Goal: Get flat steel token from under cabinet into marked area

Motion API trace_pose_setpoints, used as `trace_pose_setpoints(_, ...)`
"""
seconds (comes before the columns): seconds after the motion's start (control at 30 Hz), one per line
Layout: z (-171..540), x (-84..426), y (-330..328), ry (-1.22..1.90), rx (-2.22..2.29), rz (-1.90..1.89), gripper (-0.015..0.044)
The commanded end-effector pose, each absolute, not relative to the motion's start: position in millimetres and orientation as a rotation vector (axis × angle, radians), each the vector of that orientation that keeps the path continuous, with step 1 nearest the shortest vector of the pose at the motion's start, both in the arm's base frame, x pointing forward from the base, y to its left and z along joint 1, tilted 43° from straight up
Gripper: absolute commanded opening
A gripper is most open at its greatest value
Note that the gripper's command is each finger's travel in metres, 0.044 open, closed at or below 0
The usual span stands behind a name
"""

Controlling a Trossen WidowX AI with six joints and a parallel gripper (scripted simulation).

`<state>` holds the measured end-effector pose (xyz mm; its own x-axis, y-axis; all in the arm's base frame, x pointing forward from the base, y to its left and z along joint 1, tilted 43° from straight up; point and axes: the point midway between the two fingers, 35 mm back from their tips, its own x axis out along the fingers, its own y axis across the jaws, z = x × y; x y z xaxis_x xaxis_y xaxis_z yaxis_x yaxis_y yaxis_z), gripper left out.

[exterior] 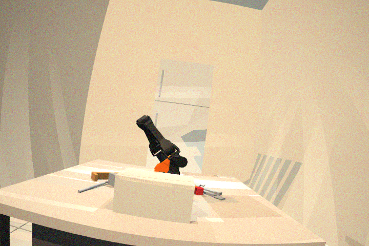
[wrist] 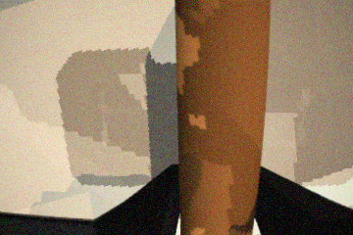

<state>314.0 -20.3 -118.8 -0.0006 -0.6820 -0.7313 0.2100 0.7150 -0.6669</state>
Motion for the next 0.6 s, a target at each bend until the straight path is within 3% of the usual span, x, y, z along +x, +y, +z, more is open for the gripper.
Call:
trace_pose_setpoints(0.0, -121, 306, -20, 1.411, -0.423, -0.737, 0.0000)
trace_pose_setpoints(0.57, -125, 284, -16, 1.412, -0.423, -0.736, 0.0000)
